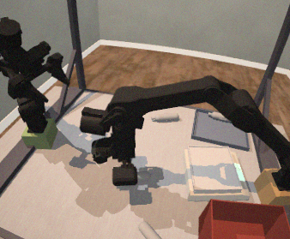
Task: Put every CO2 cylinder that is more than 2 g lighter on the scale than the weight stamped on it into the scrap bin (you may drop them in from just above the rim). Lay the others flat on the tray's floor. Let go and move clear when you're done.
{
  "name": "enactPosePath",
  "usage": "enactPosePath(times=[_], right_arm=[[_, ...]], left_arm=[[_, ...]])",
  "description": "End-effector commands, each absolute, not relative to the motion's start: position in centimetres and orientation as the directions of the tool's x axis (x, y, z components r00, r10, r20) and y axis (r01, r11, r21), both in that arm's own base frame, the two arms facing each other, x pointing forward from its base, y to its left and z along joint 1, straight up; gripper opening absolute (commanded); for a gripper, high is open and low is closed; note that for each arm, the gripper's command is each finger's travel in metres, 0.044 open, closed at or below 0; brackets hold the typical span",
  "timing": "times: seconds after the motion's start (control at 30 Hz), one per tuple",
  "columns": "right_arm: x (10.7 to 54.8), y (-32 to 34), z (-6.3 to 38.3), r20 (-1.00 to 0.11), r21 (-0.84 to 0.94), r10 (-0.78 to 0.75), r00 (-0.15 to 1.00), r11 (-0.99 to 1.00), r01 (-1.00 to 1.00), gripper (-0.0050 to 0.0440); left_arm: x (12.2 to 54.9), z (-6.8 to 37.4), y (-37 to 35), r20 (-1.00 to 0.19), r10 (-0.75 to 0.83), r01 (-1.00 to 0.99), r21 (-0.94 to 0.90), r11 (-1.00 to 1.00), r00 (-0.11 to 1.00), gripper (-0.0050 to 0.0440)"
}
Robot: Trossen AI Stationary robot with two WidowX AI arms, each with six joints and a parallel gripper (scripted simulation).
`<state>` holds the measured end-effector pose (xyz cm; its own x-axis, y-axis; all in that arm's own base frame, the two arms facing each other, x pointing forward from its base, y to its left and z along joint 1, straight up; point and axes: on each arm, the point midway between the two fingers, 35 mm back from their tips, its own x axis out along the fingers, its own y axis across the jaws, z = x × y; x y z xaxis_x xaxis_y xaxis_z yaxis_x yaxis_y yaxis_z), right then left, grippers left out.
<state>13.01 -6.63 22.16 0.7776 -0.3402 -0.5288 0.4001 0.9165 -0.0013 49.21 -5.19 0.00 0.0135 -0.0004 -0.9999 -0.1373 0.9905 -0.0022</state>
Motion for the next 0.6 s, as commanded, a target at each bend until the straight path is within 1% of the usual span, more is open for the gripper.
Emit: enactPosePath(times=[0.0,0.03,0.07,0.57], right_arm=[[13.0,-6.6,22.5,-0.525,-0.003,-0.341,0.78,0.917,0.399,0.044],[13.0,-6.6,22.5,-0.525,-0.003,-0.341,0.78,0.917,0.399,0.044],[13.0,-6.6,22.5,-0.525,-0.003,-0.341,0.78,0.917,0.399,0.044],[13.0,-6.6,22.5,-0.525,-0.003,-0.341,0.78,0.917,0.399,0.044]], left_arm=[[49.4,0.6,-5.0,-0.999,-0.005,-0.143,-0.009,0.99,0.032,0.0254],[49.4,0.4,-5.0,-0.999,-0.005,-0.143,-0.009,0.99,0.032,0.0254],[49.2,-0.6,-5.0,-1.0,-0.003,-0.143,-0.004,0.99,0.012,0.0254],[49.2,-2.6,-5.1,-1.0,-0.003,-0.142,-0.004,0.99,0.012,0.0254]])
